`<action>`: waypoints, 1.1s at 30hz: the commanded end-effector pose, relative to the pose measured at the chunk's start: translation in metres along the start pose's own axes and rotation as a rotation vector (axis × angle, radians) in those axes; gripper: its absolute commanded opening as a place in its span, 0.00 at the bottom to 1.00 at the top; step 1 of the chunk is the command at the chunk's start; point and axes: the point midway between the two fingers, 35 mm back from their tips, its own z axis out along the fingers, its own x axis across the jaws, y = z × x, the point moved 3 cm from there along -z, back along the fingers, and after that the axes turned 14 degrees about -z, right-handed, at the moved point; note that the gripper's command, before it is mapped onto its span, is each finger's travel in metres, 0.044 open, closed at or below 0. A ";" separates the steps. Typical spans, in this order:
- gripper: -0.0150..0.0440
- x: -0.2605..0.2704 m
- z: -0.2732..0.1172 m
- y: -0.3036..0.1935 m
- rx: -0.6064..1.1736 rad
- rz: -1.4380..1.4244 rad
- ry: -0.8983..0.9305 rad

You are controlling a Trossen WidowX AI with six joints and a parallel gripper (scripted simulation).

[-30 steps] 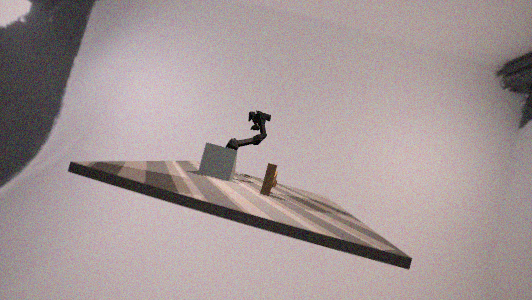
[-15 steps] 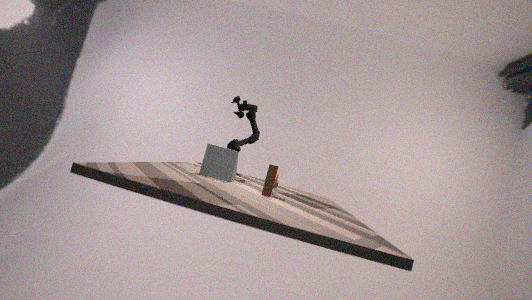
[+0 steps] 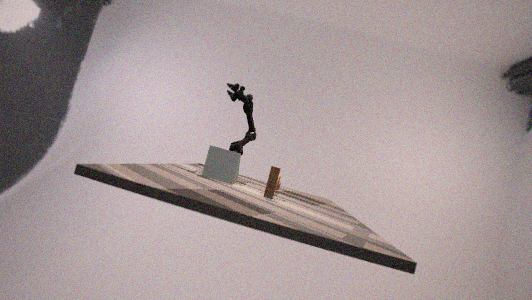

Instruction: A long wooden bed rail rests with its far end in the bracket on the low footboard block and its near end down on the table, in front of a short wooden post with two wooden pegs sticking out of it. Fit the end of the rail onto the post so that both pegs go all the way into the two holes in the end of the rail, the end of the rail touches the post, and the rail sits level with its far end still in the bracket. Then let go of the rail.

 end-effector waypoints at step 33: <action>1.00 0.377 -0.281 0.035 -0.961 -0.795 1.317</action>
